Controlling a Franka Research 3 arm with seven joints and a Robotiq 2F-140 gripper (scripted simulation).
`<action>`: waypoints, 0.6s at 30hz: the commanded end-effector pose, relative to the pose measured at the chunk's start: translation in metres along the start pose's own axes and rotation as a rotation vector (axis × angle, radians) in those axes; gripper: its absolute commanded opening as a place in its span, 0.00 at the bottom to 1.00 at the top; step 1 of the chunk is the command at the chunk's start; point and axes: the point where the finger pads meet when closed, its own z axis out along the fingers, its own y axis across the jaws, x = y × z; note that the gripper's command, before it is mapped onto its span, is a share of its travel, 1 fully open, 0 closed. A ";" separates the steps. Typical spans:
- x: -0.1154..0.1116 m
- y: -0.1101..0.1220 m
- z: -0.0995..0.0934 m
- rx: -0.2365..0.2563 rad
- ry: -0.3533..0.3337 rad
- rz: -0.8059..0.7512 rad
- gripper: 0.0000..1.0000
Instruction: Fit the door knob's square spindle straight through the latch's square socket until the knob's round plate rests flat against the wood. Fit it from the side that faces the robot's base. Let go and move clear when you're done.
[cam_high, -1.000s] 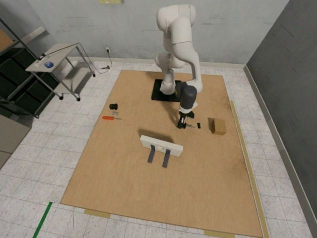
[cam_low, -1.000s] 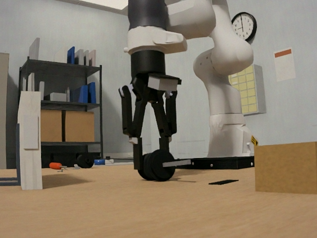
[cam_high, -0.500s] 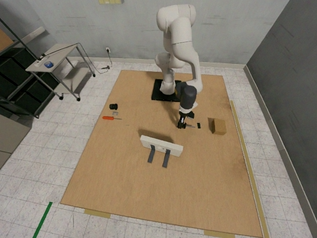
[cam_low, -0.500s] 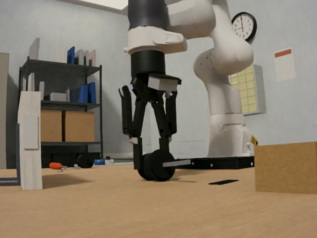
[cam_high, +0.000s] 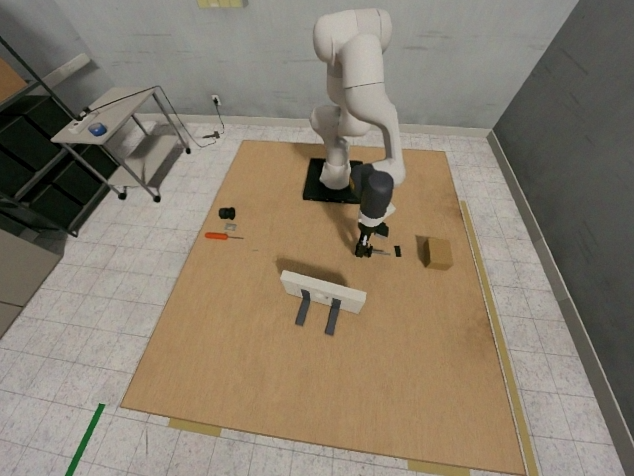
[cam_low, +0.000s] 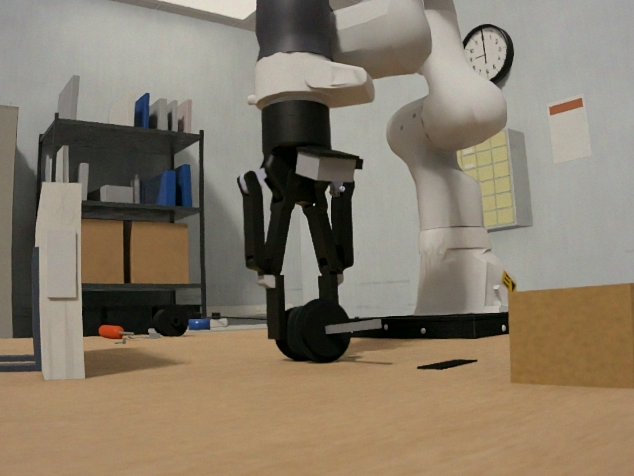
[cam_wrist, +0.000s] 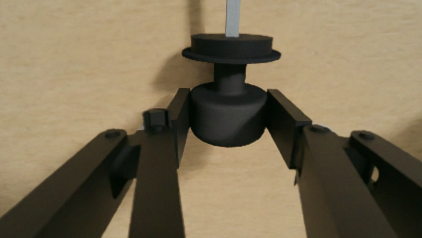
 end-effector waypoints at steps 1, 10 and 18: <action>0.000 0.001 0.000 -0.003 0.001 0.005 0.42; 0.000 0.001 -0.012 -0.003 0.001 0.005 0.42; 0.000 0.001 -0.027 -0.003 0.001 0.005 0.42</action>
